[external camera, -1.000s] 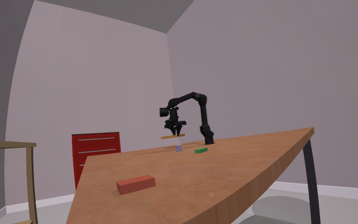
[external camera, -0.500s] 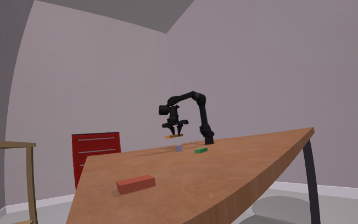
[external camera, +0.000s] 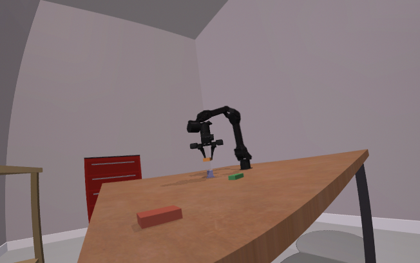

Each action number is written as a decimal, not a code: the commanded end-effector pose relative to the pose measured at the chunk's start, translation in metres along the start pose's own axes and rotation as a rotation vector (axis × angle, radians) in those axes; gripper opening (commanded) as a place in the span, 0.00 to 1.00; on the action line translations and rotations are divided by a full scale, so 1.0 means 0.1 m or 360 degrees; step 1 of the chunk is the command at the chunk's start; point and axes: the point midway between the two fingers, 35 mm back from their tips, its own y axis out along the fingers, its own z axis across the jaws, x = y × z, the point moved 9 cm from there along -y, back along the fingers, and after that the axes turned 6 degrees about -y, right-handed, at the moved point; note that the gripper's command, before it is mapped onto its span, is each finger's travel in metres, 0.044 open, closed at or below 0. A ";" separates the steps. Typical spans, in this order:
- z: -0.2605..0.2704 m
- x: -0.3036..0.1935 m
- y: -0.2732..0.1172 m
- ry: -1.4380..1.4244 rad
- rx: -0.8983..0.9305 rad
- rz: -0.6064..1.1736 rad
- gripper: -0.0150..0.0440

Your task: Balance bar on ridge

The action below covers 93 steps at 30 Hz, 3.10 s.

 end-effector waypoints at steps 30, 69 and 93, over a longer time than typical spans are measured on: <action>-0.03 0.22 0.36 -0.0240 -0.0006 -0.0003 0.25; -0.04 0.22 0.44 -0.0241 -0.0006 -0.0003 0.25; -0.04 0.22 0.46 -0.0241 -0.0006 -0.0003 0.25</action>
